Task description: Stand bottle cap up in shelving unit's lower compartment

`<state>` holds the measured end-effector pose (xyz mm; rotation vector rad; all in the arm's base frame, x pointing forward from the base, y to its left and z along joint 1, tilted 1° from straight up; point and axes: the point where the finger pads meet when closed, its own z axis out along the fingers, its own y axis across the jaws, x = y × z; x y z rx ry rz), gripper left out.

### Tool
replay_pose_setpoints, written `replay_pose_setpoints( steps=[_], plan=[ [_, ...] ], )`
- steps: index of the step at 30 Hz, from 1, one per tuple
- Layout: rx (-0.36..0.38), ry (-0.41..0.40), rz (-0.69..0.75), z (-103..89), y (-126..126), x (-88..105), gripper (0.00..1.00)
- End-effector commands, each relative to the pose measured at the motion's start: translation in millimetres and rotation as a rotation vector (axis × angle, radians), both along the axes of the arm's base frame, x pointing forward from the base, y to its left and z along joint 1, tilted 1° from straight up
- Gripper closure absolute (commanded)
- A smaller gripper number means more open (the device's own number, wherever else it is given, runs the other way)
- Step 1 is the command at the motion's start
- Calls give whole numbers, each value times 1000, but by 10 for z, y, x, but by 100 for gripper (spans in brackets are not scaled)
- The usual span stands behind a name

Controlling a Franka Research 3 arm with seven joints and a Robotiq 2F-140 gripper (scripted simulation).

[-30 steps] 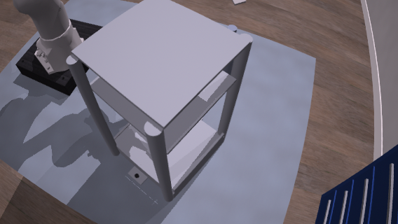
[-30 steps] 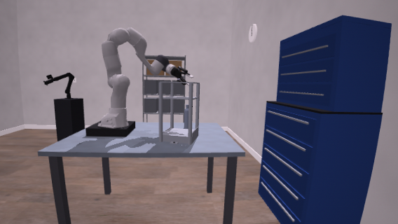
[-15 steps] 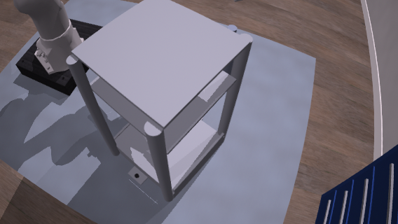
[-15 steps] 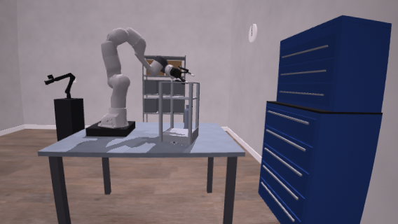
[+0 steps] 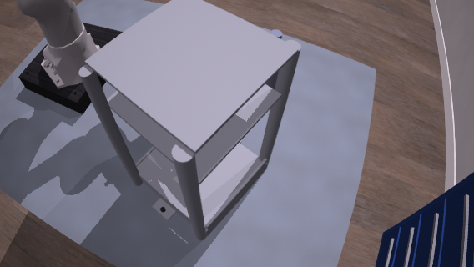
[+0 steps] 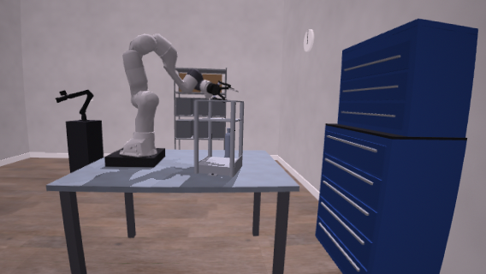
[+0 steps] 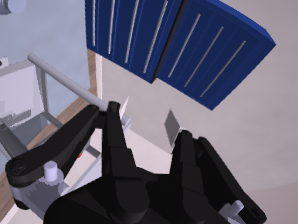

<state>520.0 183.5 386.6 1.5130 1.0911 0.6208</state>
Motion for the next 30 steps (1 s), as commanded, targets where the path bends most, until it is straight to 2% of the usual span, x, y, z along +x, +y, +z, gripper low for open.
replay_pose_setpoints(
  steps=[1,11,13,14,28,30],
  plan=[
    [-140,64,65,28,56,-5,56],
    [-302,99,141,81,138,-15,56],
    [-302,99,141,81,138,-15,56],
    [-346,108,160,95,161,-19,56],
    [-579,148,254,164,290,-48,56],
    [-579,148,254,164,290,-48,56]
  ],
)
